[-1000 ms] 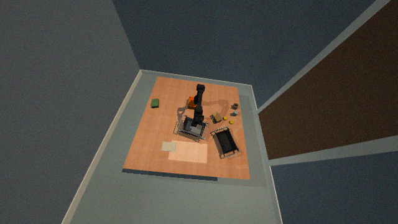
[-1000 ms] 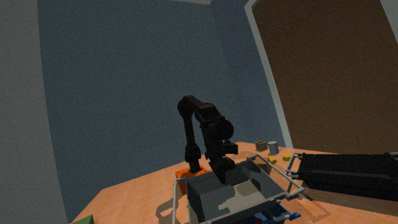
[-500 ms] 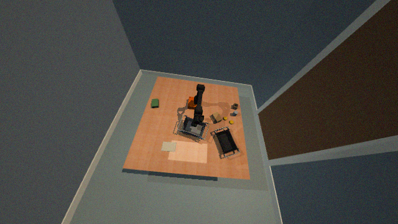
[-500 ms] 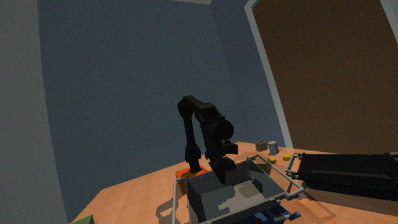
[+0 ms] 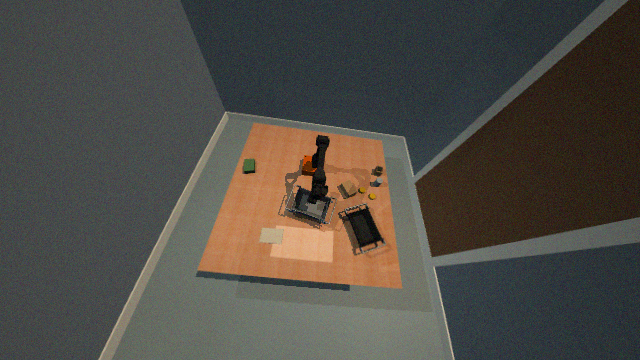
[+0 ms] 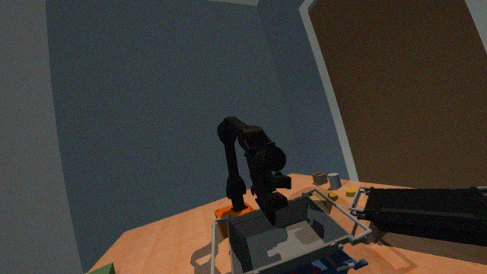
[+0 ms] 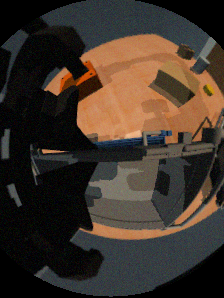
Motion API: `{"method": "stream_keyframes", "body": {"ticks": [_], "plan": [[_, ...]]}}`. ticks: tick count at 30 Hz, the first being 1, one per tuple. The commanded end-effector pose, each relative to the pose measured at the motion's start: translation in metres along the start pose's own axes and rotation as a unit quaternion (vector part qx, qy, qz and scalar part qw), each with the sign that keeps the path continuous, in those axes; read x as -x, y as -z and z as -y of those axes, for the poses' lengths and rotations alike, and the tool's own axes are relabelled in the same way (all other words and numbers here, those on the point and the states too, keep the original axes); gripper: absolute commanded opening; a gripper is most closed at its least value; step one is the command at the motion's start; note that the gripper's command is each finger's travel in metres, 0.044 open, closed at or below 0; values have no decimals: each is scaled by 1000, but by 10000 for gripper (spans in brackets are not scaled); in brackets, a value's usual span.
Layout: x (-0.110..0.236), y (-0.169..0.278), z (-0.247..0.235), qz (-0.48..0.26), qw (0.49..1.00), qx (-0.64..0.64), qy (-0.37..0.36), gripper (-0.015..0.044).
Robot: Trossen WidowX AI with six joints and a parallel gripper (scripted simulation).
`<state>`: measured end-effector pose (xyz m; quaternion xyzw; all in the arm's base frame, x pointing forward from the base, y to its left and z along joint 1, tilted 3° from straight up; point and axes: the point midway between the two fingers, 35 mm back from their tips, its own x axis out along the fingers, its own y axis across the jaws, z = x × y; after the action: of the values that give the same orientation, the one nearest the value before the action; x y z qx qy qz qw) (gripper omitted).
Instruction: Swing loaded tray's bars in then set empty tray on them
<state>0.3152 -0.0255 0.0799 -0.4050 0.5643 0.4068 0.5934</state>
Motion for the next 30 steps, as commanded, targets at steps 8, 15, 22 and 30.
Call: {"method": "stream_keyframes", "body": {"ticks": [8,15,22,30], "plan": [[-5,0,-5,2,1000,-1,-13,0],[-3,0,-2,0,1000,0,-3,0],[-13,-1,-8,2,1000,-1,-13,0],[-13,-1,-8,2,1000,-1,-13,0]]}}
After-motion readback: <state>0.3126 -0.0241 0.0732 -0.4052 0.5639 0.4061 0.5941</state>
